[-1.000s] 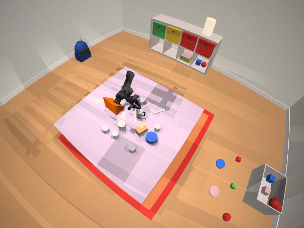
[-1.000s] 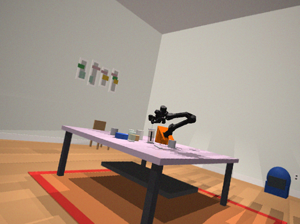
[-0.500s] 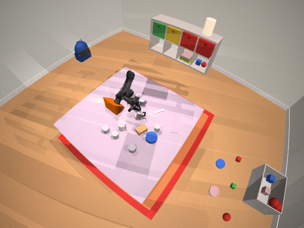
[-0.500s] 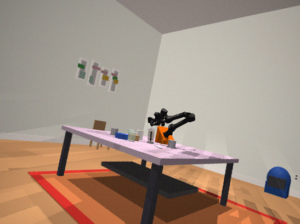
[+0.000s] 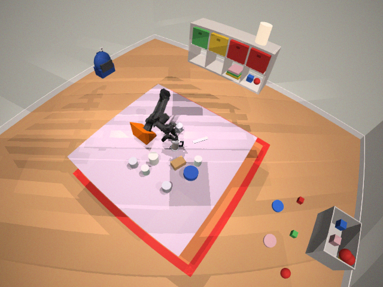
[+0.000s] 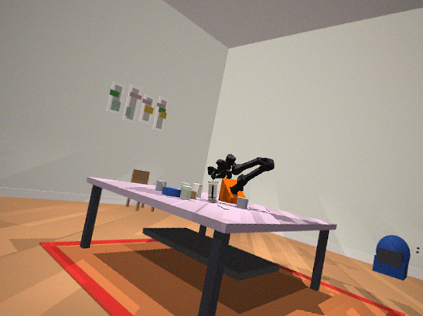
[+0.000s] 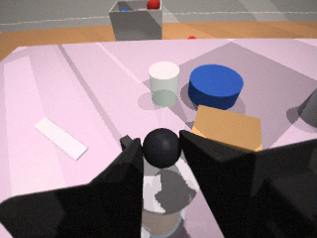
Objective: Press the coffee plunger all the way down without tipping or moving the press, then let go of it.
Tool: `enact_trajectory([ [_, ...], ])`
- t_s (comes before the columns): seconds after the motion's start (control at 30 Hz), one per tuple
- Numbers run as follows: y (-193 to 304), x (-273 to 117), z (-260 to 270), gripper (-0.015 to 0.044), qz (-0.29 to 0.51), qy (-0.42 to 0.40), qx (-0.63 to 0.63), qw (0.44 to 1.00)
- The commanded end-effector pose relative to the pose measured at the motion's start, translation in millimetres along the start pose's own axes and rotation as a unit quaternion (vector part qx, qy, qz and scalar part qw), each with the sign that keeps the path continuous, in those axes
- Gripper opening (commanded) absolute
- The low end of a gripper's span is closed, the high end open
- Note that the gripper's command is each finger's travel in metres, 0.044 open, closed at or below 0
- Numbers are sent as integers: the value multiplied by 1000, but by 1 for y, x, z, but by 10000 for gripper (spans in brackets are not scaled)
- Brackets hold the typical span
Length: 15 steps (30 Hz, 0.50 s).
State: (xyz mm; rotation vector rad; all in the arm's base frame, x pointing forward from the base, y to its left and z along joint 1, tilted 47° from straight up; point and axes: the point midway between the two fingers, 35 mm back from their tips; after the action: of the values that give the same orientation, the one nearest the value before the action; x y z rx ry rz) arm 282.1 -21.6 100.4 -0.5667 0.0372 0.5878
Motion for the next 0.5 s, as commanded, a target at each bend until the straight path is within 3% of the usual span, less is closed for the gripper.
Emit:
enact_trajectory([
  [0.0,3,2,-1,113,7,-1,10,1000],
  [0.47,0,1,-1,113,1,-1,4,1000],
])
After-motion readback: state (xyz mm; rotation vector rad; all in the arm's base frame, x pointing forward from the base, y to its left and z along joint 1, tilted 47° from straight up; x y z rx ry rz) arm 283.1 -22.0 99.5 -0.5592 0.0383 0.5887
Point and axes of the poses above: the point midway between the two fingers, 35 mm back from their tips, its own x axis out along the fingers, its own z axis across the jaws, y = z × x, and after that the axes turned 15 degrees about x, right-handed
